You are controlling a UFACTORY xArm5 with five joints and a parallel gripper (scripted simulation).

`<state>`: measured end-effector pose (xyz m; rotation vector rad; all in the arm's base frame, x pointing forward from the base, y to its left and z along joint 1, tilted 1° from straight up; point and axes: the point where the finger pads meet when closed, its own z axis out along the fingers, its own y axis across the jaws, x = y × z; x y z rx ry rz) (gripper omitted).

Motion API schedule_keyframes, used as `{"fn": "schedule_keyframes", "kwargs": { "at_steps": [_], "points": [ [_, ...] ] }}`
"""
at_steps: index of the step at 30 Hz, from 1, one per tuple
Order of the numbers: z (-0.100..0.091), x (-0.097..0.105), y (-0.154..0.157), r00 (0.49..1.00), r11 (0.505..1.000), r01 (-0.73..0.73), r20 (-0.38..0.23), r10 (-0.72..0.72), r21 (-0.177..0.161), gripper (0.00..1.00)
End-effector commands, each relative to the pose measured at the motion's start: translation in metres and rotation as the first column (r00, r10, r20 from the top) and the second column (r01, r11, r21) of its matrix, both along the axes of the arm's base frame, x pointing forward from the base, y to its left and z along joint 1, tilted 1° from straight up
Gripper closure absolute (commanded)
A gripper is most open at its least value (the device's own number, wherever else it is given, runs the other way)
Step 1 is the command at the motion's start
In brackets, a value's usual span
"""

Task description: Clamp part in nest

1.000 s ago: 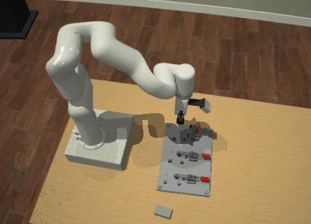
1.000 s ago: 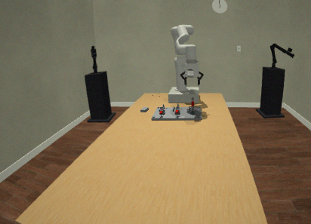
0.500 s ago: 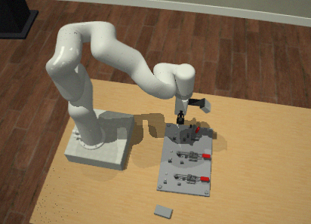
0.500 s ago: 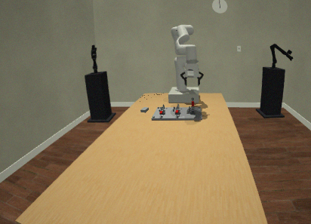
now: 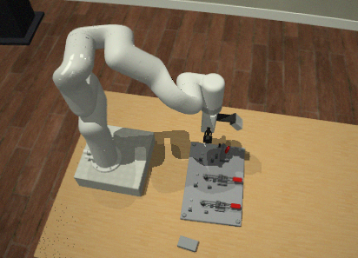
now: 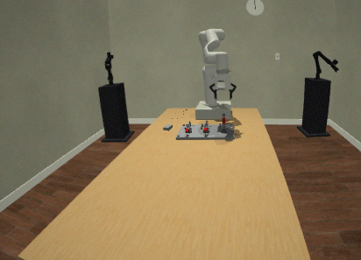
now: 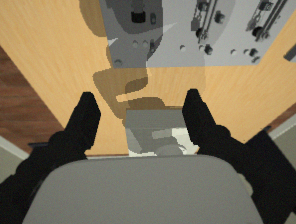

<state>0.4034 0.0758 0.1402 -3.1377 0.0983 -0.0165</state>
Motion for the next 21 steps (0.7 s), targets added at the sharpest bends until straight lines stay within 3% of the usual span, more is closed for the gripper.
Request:
{"fn": "schedule_keyframes", "kwargs": {
  "at_steps": [1,21],
  "points": [
    [0.001,0.001,0.0,1.0,1.0,0.0,0.004,0.0,0.001,0.0],
    [0.001,-0.001,-0.017,1.0,1.0,0.0,0.004,0.0,0.0,0.0]
  ]
}}
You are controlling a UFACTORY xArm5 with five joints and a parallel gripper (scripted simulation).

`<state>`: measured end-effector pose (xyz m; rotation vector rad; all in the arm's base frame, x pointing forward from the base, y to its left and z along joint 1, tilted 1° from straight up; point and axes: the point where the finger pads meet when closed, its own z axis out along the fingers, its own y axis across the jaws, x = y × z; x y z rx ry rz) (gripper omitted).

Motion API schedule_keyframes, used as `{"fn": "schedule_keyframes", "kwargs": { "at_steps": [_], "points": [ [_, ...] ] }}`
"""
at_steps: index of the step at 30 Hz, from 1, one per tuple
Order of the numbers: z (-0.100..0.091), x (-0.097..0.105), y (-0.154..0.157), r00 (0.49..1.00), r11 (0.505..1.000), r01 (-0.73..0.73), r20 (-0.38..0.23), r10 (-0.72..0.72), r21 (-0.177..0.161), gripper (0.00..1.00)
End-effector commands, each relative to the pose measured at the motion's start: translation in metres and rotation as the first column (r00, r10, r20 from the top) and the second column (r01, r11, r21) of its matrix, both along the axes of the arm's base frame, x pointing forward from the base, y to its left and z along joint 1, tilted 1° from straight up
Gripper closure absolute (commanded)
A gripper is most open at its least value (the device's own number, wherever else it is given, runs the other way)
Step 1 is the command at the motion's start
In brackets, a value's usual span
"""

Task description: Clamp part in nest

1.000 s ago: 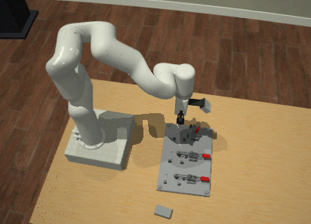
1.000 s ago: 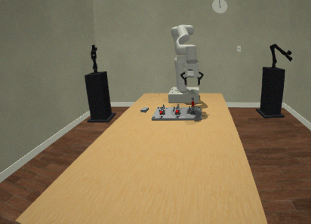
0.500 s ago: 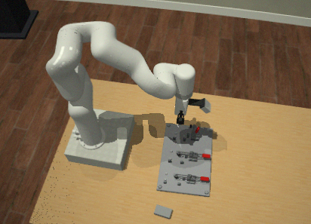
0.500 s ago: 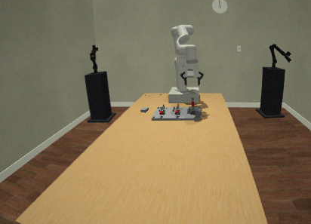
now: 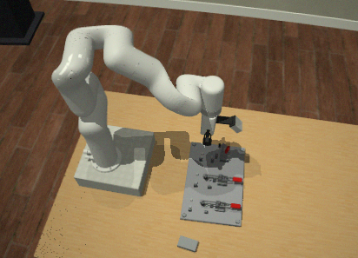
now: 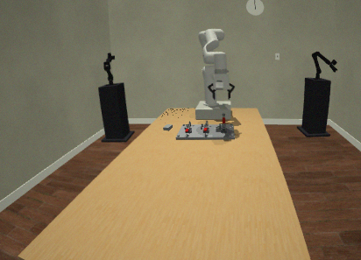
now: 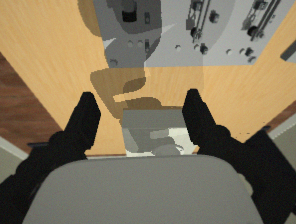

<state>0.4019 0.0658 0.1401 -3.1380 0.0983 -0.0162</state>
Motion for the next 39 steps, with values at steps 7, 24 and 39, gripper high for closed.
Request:
{"fn": "schedule_keyframes", "kwargs": {
  "at_steps": [7,24,39],
  "points": [
    [0.001,-0.006,-0.05,1.0,1.0,0.0,0.004,0.0,-0.001,0.0],
    [0.001,-0.028,-0.2,1.0,1.0,0.0,0.002,0.0,-0.006,0.0],
    [0.0,-0.046,-0.319,1.0,1.0,0.0,-0.002,0.0,-0.008,0.0]
  ]
}}
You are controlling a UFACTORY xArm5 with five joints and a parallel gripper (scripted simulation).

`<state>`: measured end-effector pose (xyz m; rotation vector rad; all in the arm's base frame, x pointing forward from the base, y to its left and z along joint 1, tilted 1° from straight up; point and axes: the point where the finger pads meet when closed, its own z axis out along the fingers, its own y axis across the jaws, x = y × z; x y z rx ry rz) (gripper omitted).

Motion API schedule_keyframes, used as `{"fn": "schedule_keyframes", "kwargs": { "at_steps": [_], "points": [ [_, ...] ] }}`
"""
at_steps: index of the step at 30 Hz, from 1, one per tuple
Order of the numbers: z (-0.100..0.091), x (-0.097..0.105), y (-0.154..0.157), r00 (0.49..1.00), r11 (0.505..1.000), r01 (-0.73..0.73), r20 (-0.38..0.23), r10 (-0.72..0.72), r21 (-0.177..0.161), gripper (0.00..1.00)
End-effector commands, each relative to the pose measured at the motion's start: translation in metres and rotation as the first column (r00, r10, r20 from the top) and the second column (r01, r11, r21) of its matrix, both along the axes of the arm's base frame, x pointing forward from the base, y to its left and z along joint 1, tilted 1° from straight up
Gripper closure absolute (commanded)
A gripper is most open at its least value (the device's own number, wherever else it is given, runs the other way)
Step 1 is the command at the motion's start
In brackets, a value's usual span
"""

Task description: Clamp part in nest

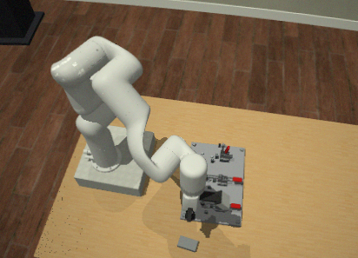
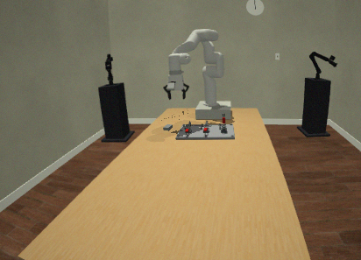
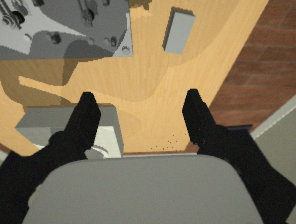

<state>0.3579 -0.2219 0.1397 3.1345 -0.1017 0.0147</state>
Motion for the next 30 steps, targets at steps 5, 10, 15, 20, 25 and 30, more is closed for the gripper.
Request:
{"fn": "schedule_keyframes", "kwargs": {
  "at_steps": [5,10,15,20,25,30],
  "points": [
    [0.0,-0.006,-0.062,1.0,1.0,-0.002,-0.001,0.002,-0.001,0.0],
    [0.0,-0.008,-0.072,1.0,1.0,-0.002,-0.002,0.002,-0.001,0.0],
    [0.0,-0.008,-0.077,1.0,1.0,-0.002,-0.002,0.002,-0.001,0.0],
    [0.0,-0.008,-0.077,1.0,1.0,-0.002,-0.002,0.002,-0.001,0.0],
    [0.0,-0.008,-0.077,1.0,1.0,-0.002,-0.002,0.002,-0.001,0.0],
    [0.0,-0.008,-0.077,1.0,1.0,-0.002,-0.002,0.002,-0.001,0.0]
  ]
}}
